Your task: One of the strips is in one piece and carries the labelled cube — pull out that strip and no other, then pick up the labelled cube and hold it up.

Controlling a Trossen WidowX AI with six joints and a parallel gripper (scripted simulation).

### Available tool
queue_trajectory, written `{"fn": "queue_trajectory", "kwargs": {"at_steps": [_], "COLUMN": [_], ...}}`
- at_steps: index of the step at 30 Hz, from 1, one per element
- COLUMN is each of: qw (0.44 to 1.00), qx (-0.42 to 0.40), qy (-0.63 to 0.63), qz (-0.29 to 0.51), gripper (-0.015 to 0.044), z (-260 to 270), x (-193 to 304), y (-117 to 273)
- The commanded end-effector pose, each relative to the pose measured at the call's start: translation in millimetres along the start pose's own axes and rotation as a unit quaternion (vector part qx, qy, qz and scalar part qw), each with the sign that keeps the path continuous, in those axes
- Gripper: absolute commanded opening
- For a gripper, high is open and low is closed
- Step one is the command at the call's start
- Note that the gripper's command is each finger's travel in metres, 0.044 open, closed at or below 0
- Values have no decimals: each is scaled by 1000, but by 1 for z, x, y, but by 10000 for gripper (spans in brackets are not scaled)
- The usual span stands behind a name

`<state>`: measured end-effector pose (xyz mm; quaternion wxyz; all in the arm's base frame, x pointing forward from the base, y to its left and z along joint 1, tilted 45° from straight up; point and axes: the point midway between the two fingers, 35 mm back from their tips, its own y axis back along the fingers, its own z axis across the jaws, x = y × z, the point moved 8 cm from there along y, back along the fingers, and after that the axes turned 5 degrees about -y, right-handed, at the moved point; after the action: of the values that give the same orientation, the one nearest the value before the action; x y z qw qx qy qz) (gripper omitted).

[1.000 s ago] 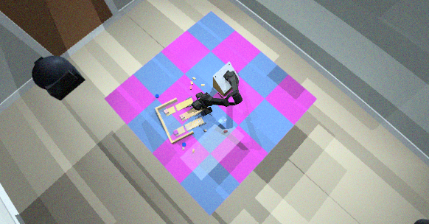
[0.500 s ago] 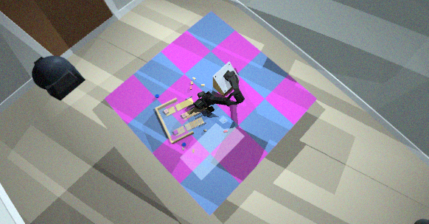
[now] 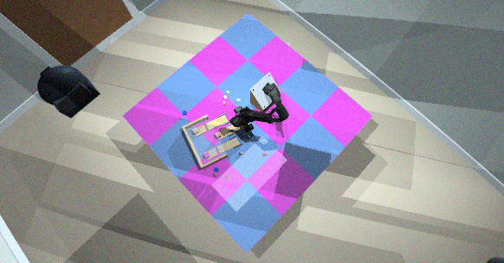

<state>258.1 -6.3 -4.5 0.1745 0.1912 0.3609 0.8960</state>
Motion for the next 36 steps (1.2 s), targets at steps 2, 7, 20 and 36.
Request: {"fn": "queue_trajectory", "kwargs": {"at_steps": [2,7,20,36], "qw": [1000,1000,1000,1000], "qx": [4,4,4,4], "qy": [-5,-5,-5,-5], "qz": [18,19,19,19], "gripper": [0,0,0,0], "z": [-2,-2,-3,-4], "x": [15,20,32,43], "y": [-6,-6,-6,-5]}}
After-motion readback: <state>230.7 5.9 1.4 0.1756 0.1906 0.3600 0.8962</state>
